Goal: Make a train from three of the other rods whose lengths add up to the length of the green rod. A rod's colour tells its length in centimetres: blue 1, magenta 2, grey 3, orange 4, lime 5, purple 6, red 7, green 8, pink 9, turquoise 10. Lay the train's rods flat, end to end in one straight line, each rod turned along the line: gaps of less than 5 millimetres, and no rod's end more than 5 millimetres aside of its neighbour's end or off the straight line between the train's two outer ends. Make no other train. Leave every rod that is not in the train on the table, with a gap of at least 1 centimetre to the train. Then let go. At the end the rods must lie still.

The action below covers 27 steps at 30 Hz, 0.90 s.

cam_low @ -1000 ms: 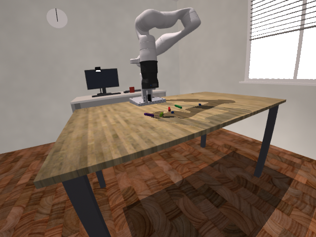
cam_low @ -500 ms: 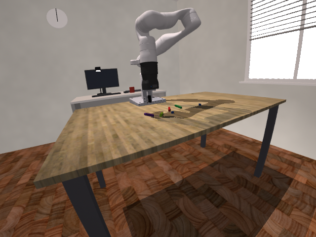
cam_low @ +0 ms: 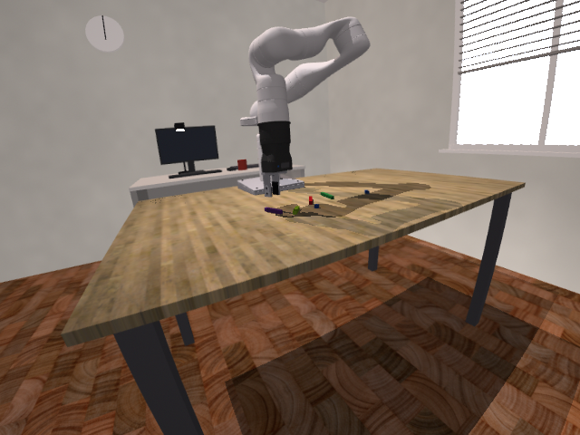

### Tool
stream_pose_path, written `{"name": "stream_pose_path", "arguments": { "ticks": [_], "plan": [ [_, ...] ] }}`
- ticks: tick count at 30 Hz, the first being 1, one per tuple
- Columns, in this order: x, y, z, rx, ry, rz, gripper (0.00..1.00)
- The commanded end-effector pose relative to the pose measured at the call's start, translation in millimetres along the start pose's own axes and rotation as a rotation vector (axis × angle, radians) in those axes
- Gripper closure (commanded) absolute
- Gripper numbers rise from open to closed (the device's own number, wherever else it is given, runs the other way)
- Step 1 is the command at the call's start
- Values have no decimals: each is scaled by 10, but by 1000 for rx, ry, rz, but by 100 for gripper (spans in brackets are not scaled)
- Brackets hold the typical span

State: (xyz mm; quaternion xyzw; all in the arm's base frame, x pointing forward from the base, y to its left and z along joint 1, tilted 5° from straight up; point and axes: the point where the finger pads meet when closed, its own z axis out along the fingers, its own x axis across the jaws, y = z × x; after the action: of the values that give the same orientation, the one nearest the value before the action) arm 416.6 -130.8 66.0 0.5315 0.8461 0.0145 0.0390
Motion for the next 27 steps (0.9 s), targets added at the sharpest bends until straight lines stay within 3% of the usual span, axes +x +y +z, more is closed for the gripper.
{"name": "stream_pose_path", "arguments": {
  "ticks": [1, 27],
  "plan": [
    [-5, -17, 29, 4, 0, 2, 46],
    [-7, -14, 277, 4, 0, 2, 46]
  ]
}}
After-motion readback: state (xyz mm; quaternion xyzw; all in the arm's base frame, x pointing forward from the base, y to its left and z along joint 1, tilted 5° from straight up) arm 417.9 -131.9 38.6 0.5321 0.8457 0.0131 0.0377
